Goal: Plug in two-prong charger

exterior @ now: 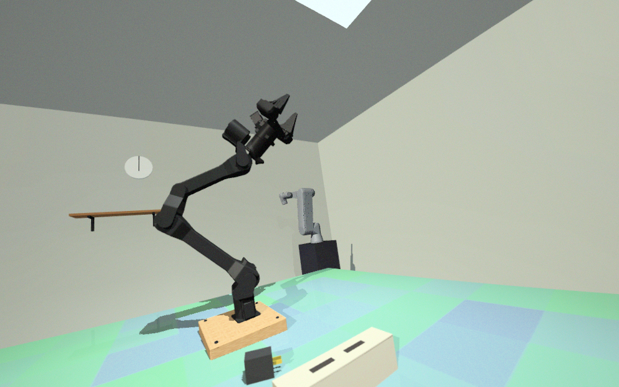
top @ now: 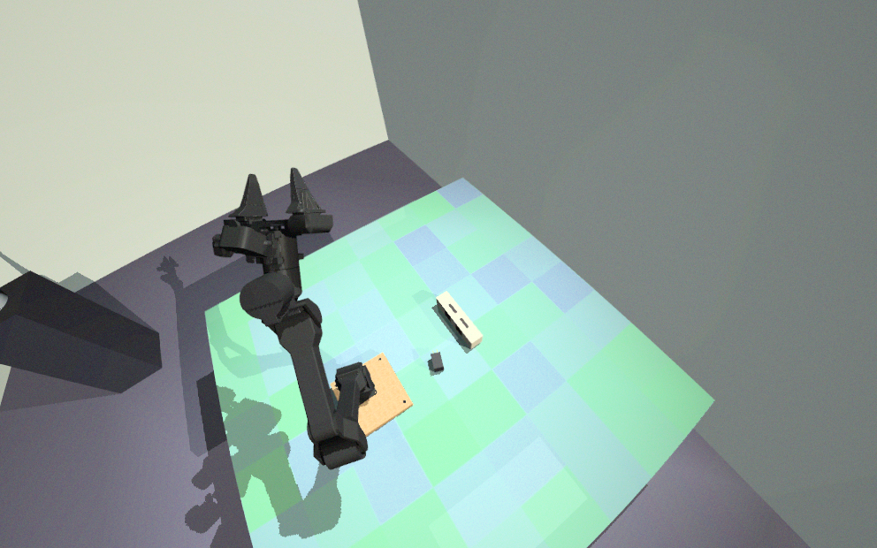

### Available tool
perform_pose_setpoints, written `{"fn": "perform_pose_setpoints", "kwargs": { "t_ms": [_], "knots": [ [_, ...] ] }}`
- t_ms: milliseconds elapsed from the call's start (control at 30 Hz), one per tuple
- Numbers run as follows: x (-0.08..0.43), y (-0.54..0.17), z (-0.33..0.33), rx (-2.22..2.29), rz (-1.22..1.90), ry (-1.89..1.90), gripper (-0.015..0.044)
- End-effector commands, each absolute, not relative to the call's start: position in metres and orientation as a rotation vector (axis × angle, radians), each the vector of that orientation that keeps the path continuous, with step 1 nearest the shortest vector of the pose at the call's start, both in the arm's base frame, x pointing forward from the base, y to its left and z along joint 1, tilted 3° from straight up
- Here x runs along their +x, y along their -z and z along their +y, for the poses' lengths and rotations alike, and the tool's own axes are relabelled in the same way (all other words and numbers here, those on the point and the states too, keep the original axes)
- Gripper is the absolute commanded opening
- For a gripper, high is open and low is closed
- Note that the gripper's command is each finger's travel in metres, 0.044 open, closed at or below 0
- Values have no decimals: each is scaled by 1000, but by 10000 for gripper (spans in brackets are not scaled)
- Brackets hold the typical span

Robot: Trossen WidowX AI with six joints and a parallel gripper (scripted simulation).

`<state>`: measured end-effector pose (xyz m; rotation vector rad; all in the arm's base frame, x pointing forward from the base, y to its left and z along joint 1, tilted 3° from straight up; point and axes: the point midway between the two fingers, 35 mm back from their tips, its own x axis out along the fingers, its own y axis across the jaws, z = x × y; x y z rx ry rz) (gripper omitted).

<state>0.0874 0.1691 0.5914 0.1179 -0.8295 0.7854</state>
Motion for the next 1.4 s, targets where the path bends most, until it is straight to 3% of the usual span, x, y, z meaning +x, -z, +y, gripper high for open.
{"fn": "perform_pose_setpoints", "kwargs": {
  "t_ms": [0, 600, 1367],
  "knots": [
    [102, -576, 186, 12, -789, -764, 440],
    [175, -506, 220, -398, -577, -644, 440],
    [267, -402, 200, -795, -212, -525, 440]
  ]
}}
